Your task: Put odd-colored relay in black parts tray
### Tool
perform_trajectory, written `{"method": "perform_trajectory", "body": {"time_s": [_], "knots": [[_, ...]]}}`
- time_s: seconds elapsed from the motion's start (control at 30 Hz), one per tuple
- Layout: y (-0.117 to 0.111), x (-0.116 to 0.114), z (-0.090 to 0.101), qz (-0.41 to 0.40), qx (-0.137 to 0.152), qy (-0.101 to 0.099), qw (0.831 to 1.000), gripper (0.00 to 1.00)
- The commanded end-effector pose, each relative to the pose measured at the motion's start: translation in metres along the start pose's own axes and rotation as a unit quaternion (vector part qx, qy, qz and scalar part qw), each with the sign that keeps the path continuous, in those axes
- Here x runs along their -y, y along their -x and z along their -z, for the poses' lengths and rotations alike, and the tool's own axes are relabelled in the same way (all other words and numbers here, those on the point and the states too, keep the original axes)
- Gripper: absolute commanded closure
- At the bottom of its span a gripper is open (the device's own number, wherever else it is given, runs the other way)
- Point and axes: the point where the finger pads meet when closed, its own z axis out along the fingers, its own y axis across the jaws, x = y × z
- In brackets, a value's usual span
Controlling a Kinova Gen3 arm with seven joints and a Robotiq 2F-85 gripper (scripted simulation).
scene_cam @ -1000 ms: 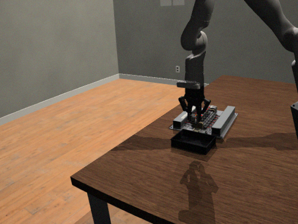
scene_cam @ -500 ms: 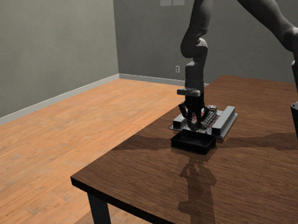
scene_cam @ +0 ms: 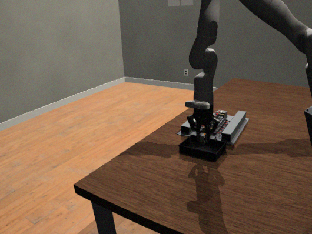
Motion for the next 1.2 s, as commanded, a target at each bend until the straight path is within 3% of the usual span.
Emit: {"method": "perform_trajectory", "body": {"time_s": [0.0, 0.57, 1.17], "knots": [[0.0, -0.001, -0.008, 0.0, -0.001, 0.001, 1.0, 1.0], [0.0, -0.001, -0.026, 0.0, -0.001, 0.001, 1.0, 1.0], [0.0, -0.001, -0.028, 0.0, -0.001, 0.001, 1.0, 1.0]]}}
